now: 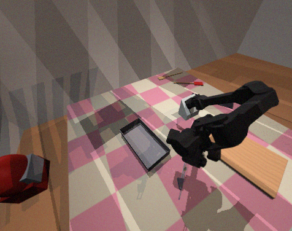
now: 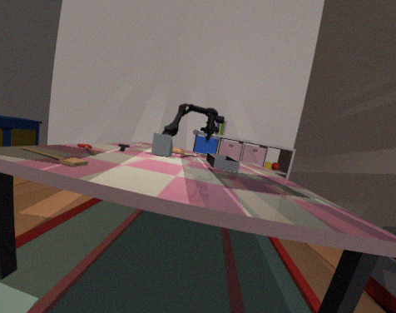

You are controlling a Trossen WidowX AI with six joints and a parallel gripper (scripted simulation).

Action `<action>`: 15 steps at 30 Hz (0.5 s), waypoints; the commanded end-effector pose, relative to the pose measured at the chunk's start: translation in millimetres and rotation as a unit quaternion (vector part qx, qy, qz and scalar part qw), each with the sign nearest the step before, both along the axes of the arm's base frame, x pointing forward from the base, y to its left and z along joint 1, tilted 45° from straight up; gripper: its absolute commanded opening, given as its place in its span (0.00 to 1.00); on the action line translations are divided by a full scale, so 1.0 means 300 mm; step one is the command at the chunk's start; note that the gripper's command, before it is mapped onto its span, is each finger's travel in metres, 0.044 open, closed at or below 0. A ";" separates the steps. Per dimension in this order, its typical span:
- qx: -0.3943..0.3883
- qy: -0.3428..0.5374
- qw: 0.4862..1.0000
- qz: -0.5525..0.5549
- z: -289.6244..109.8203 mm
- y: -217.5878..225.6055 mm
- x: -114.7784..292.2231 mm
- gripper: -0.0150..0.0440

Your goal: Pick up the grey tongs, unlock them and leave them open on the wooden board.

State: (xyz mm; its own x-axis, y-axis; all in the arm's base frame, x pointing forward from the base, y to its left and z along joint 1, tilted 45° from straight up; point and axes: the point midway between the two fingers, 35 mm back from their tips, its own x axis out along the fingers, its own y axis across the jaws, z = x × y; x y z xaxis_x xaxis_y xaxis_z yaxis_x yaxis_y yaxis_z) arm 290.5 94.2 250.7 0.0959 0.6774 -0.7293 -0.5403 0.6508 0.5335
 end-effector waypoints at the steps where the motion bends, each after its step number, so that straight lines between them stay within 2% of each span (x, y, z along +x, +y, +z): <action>1: 0.002 -0.024 0.999 0.023 0.035 0.037 -0.052 0.00; 11: 0.006 -0.084 0.993 0.087 0.112 0.123 -0.212 0.00; 15: 0.006 -0.088 0.992 0.093 0.116 0.129 -0.224 0.00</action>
State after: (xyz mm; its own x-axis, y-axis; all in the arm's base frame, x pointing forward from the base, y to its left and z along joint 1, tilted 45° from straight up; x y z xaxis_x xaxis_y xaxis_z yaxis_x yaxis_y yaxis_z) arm 226.5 131.3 285.1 0.0984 0.7015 -0.7059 -0.7273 0.5348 0.4302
